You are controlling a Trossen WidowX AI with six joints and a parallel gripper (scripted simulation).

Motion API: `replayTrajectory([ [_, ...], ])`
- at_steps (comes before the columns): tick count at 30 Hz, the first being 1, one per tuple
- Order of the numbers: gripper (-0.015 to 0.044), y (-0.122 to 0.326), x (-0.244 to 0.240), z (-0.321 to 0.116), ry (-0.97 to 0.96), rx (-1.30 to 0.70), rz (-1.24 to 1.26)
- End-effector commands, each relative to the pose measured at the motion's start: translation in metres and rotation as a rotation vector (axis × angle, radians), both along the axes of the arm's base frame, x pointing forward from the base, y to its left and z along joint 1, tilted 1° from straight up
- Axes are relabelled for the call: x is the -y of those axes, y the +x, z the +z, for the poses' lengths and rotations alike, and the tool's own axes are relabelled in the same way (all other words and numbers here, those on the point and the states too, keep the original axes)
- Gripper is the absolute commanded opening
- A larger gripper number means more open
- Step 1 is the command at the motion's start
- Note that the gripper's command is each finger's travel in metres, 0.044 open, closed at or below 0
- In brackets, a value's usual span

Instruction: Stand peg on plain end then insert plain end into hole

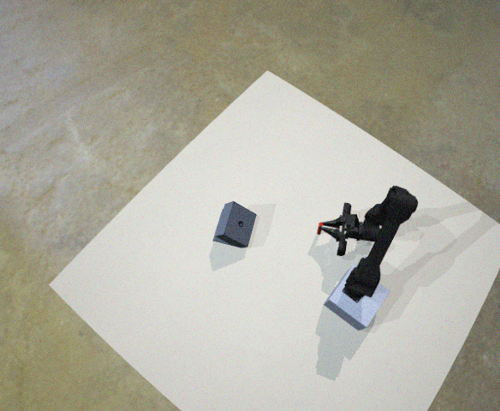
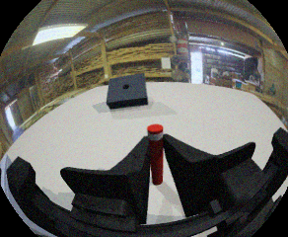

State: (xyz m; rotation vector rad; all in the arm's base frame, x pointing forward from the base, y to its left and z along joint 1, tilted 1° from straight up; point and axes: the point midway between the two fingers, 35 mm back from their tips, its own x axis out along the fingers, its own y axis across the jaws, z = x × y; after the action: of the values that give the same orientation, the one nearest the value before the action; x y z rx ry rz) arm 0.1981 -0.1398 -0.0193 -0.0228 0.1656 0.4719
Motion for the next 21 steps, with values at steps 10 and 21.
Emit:
replayTrajectory([
  [10,0.013,-0.0009,0.0004,-0.0002,0.003,0.003,-0.004],
  [21,0.013,-0.0009,0.0004,-0.0002,0.003,0.003,-0.004],
])
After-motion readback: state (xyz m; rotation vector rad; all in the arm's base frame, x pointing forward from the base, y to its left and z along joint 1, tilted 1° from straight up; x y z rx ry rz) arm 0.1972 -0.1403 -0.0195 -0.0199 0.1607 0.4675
